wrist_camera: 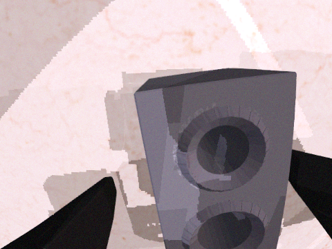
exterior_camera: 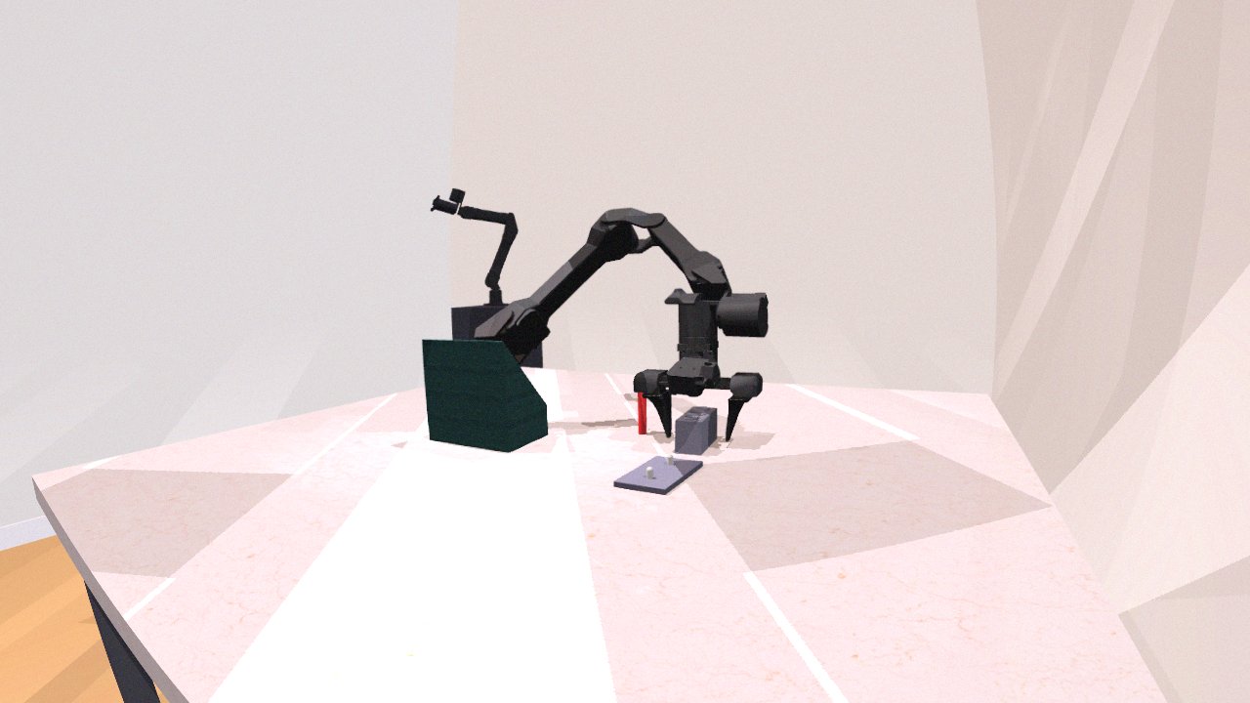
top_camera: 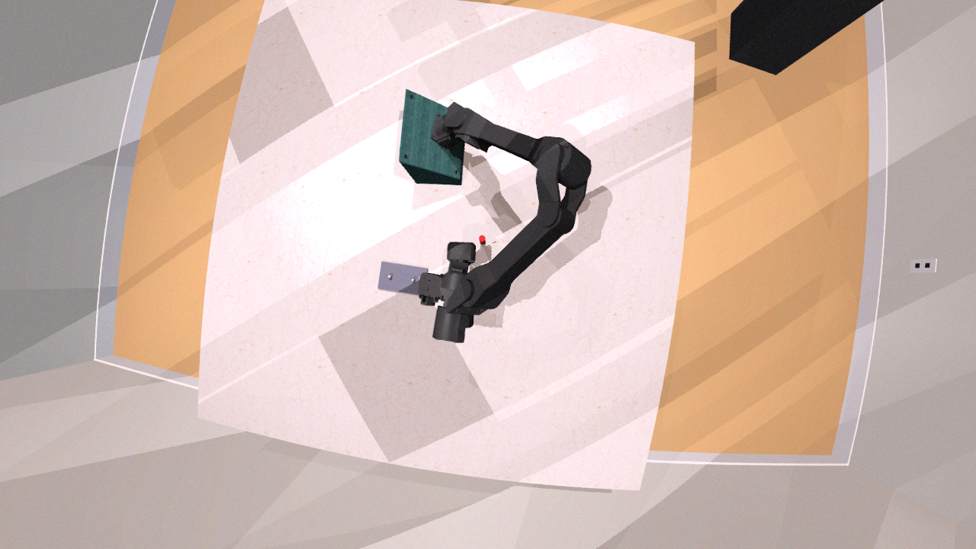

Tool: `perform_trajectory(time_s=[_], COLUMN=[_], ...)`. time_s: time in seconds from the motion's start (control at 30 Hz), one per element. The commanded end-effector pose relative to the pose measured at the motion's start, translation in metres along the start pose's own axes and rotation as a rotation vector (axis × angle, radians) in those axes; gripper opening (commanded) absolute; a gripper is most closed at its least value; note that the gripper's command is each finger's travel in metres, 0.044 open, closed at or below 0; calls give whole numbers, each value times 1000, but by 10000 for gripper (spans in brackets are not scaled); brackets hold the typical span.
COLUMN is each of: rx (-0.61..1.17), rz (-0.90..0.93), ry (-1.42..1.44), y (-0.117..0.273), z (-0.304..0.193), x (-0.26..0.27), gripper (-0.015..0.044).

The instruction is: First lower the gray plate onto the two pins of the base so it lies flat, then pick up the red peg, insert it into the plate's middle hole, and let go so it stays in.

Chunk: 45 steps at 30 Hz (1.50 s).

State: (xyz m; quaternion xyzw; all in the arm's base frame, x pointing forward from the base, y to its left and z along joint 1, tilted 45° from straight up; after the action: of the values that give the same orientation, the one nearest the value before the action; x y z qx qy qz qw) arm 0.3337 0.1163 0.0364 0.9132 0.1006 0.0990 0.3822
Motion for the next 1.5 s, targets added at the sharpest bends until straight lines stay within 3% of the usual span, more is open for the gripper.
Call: perform_trajectory(time_s=[0.0,0.37,0.57,0.7,1.47], rx=[6,6,6,4,-6], rz=[-4,-4,-4,-3,-4], ry=[-8,-8,-8,-8,-9], y=[-5,-5,-5,0,71], z=[1,1,1,1,5], x=[-1,-1,-1,0,10], gripper=[440,151,111,6,0])
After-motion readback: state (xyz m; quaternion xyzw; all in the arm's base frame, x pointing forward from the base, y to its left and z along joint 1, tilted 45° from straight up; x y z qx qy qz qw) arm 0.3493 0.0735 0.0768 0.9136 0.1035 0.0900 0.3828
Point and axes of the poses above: the point midway between the two fingers, 35 mm back from their tips, its own y axis back along the fingers, its own x axis across the jaws, z = x × y, the point moved 3 cm from there along y, back along the fingers, and after that the axes turned 5 degrees about y, right-handed, at the moved point
